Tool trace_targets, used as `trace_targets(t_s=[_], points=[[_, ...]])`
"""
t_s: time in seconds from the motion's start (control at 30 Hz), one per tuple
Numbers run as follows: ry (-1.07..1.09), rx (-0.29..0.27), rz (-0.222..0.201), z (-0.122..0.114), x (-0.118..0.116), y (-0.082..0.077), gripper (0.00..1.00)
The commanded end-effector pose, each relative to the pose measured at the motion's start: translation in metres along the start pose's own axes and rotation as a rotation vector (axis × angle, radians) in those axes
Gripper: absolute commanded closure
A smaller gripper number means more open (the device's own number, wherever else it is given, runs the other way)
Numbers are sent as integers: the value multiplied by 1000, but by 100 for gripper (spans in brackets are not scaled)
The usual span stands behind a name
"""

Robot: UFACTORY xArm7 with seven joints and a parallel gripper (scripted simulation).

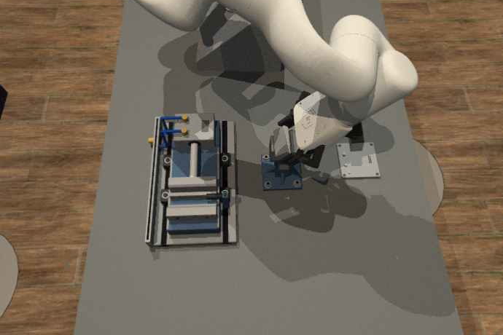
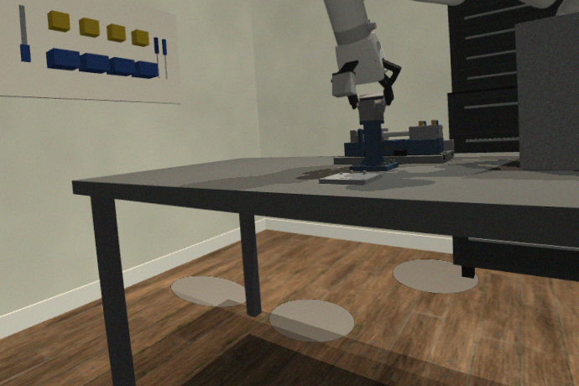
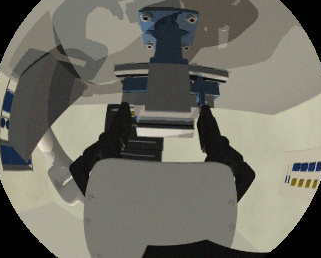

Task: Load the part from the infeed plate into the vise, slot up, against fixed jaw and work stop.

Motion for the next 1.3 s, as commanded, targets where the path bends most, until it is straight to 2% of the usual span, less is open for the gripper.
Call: trace_targets(t_s=[0.0, 0.4, 1.27], points=[[2, -27, 0, 0, 1, -2, 11], [2, -109, 4, 2, 1, -2, 11], [2, -192, 9, 4, 1, -2, 11]])
Point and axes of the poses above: the point where the finger pads meet when closed, its own y axis out along the fingers, its own x axis across the jaws, z = x × y, the point moved 1 cm from there along -y, back along the fingers, and after that the axes turned 3 degrees about -y, right-handed, at the moved point
